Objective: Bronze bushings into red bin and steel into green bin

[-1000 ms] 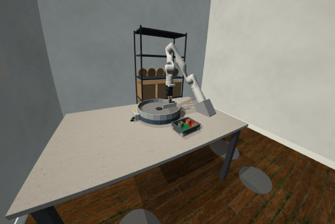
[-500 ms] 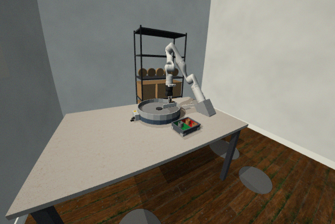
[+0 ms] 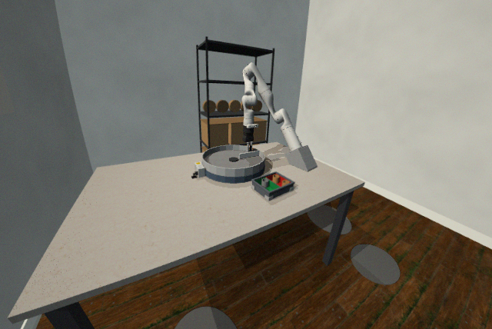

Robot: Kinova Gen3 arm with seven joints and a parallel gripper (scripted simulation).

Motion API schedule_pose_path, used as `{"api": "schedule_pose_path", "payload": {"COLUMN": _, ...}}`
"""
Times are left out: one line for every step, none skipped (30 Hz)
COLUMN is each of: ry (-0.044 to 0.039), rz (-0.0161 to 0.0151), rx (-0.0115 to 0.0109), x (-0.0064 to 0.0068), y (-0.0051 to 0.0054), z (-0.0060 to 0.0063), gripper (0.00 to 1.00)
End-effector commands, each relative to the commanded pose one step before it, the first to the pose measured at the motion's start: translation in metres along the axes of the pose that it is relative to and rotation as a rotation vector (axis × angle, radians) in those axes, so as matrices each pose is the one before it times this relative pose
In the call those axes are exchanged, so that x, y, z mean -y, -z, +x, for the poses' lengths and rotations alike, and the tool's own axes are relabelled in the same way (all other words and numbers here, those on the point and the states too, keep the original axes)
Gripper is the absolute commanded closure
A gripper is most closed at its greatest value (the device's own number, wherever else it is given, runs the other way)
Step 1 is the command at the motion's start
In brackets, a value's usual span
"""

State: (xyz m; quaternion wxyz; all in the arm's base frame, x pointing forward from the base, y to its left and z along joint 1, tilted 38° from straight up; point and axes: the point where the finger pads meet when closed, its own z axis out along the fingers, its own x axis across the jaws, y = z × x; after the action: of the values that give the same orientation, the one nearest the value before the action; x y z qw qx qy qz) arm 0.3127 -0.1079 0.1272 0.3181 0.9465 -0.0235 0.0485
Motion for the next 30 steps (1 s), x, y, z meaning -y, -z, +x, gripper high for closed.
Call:
{"api": "schedule_pose_path", "payload": {"ry": -0.00530, "rz": -0.00057, "rx": -0.00071, "x": -0.00058, "y": -0.00298, "z": 0.00051, "gripper": 0.55}}
{"api": "schedule_pose_path", "payload": {"ry": 0.00000, "rz": 0.00000, "rx": 0.00000, "x": 0.00000, "y": 0.00000, "z": 0.00000, "gripper": 0.55}}
{"api": "schedule_pose_path", "payload": {"ry": -0.00025, "rz": 0.00001, "rx": -0.00012, "x": -0.00002, "y": -0.00145, "z": 0.00005, "gripper": 0.55}}
{"api": "schedule_pose_path", "payload": {"ry": -0.00025, "rz": 0.00001, "rx": -0.00012, "x": -0.00002, "y": -0.00145, "z": 0.00005, "gripper": 0.55}}
{"api": "schedule_pose_path", "payload": {"ry": -0.00025, "rz": 0.00001, "rx": -0.00012, "x": -0.00002, "y": -0.00145, "z": 0.00005, "gripper": 0.55}}
{"api": "schedule_pose_path", "payload": {"ry": -0.00025, "rz": 0.00001, "rx": -0.00012, "x": -0.00002, "y": -0.00145, "z": 0.00005, "gripper": 0.55}}
{"api": "schedule_pose_path", "payload": {"ry": -0.00025, "rz": 0.00001, "rx": -0.00012, "x": -0.00002, "y": -0.00145, "z": 0.00005, "gripper": 0.55}}
{"api": "schedule_pose_path", "payload": {"ry": 0.00000, "rz": 0.00000, "rx": 0.00000, "x": 0.00000, "y": 0.00000, "z": 0.00000, "gripper": 0.55}}
{"api": "schedule_pose_path", "payload": {"ry": 0.00000, "rz": 0.00000, "rx": 0.00000, "x": 0.00000, "y": 0.00000, "z": 0.00000, "gripper": 0.55}}
{"api": "schedule_pose_path", "payload": {"ry": 0.00000, "rz": 0.00000, "rx": 0.00000, "x": 0.00000, "y": 0.00000, "z": 0.00000, "gripper": 0.55}}
{"api": "schedule_pose_path", "payload": {"ry": -0.00025, "rz": 0.00001, "rx": -0.00012, "x": -0.00002, "y": -0.00145, "z": 0.00005, "gripper": 0.55}}
{"api": "schedule_pose_path", "payload": {"ry": -0.00025, "rz": 0.00001, "rx": -0.00012, "x": -0.00002, "y": -0.00145, "z": 0.00005, "gripper": 0.55}}
{"api": "schedule_pose_path", "payload": {"ry": -0.00025, "rz": 0.00001, "rx": -0.00012, "x": -0.00002, "y": -0.00145, "z": 0.00005, "gripper": 0.55}}
{"api": "schedule_pose_path", "payload": {"ry": -0.00025, "rz": 0.00001, "rx": -0.00012, "x": -0.00002, "y": -0.00145, "z": 0.00005, "gripper": 0.55}}
{"api": "schedule_pose_path", "payload": {"ry": 0.00000, "rz": 0.00000, "rx": 0.00000, "x": 0.00000, "y": 0.00000, "z": 0.00000, "gripper": 0.55}}
{"api": "schedule_pose_path", "payload": {"ry": 0.00000, "rz": 0.00000, "rx": 0.00000, "x": 0.00000, "y": 0.00000, "z": 0.00000, "gripper": 0.55}}
{"api": "schedule_pose_path", "payload": {"ry": -0.00025, "rz": 0.00001, "rx": -0.00012, "x": -0.00002, "y": -0.00145, "z": 0.00005, "gripper": 0.55}}
{"api": "schedule_pose_path", "payload": {"ry": 0.00000, "rz": 0.00000, "rx": 0.00000, "x": 0.00000, "y": 0.00000, "z": 0.00000, "gripper": 0.55}}
{"api": "schedule_pose_path", "payload": {"ry": 0.00000, "rz": 0.00000, "rx": 0.00000, "x": 0.00000, "y": 0.00000, "z": 0.00000, "gripper": 0.55}}
{"api": "schedule_pose_path", "payload": {"ry": 0.00000, "rz": 0.00000, "rx": 0.00000, "x": 0.00000, "y": 0.00000, "z": 0.00000, "gripper": 0.55}}
{"api": "schedule_pose_path", "payload": {"ry": -0.00025, "rz": 0.00001, "rx": -0.00012, "x": -0.00002, "y": -0.00145, "z": 0.00005, "gripper": 0.55}}
{"api": "schedule_pose_path", "payload": {"ry": -0.00025, "rz": 0.00001, "rx": -0.00012, "x": -0.00002, "y": -0.00145, "z": 0.00005, "gripper": 0.55}}
{"api": "schedule_pose_path", "payload": {"ry": -0.00025, "rz": 0.00001, "rx": -0.00012, "x": -0.00002, "y": -0.00145, "z": 0.00005, "gripper": 0.55}}
{"api": "schedule_pose_path", "payload": {"ry": -0.00025, "rz": 0.00001, "rx": -0.00012, "x": -0.00002, "y": -0.00145, "z": 0.00005, "gripper": 0.55}}
{"api": "schedule_pose_path", "payload": {"ry": -0.00025, "rz": 0.00001, "rx": -0.00012, "x": -0.00002, "y": -0.00145, "z": 0.00005, "gripper": 0.55}}
{"api": "schedule_pose_path", "payload": {"ry": 0.00000, "rz": 0.00000, "rx": 0.00000, "x": 0.00000, "y": 0.00000, "z": 0.00000, "gripper": 0.55}}
{"api": "schedule_pose_path", "payload": {"ry": 0.00000, "rz": 0.00000, "rx": 0.00000, "x": 0.00000, "y": 0.00000, "z": 0.00000, "gripper": 0.55}}
{"api": "schedule_pose_path", "payload": {"ry": 0.00000, "rz": 0.00000, "rx": 0.00000, "x": 0.00000, "y": 0.00000, "z": 0.00000, "gripper": 0.55}}
{"api": "schedule_pose_path", "payload": {"ry": 0.00000, "rz": 0.00000, "rx": 0.00000, "x": 0.00000, "y": 0.00000, "z": 0.00000, "gripper": 0.55}}
{"api": "schedule_pose_path", "payload": {"ry": 0.00000, "rz": 0.00000, "rx": 0.00000, "x": 0.00000, "y": 0.00000, "z": 0.00000, "gripper": 0.55}}
